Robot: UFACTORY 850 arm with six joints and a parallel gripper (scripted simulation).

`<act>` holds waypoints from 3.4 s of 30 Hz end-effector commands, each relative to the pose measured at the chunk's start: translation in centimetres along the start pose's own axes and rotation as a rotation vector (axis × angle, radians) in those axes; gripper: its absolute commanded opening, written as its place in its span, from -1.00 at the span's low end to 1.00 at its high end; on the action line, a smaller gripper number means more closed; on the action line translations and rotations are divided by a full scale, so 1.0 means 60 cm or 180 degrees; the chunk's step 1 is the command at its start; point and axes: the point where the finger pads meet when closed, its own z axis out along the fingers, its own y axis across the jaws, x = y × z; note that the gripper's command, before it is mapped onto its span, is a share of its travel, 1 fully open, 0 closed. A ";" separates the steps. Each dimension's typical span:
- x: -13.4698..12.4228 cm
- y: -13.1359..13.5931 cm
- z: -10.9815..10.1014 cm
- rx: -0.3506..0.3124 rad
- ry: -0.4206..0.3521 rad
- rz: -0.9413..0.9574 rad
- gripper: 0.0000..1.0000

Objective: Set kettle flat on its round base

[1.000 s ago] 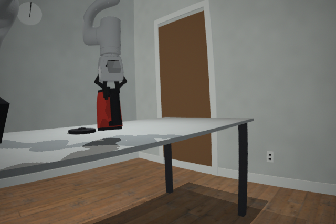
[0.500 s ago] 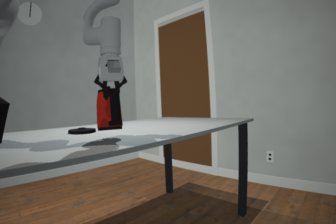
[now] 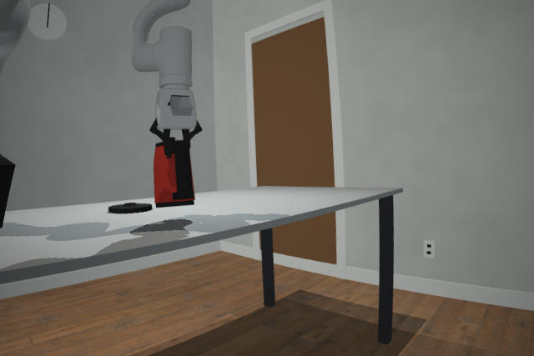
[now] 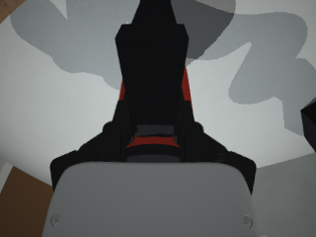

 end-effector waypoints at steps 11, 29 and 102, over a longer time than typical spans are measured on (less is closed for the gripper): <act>-0.002 -0.001 -0.003 0.0005 0.0000 0.0001 -1.00; -0.010 -0.001 -0.013 0.0005 0.0000 0.0001 -1.00; -0.051 0.011 -0.013 0.0005 0.0000 0.0001 -1.00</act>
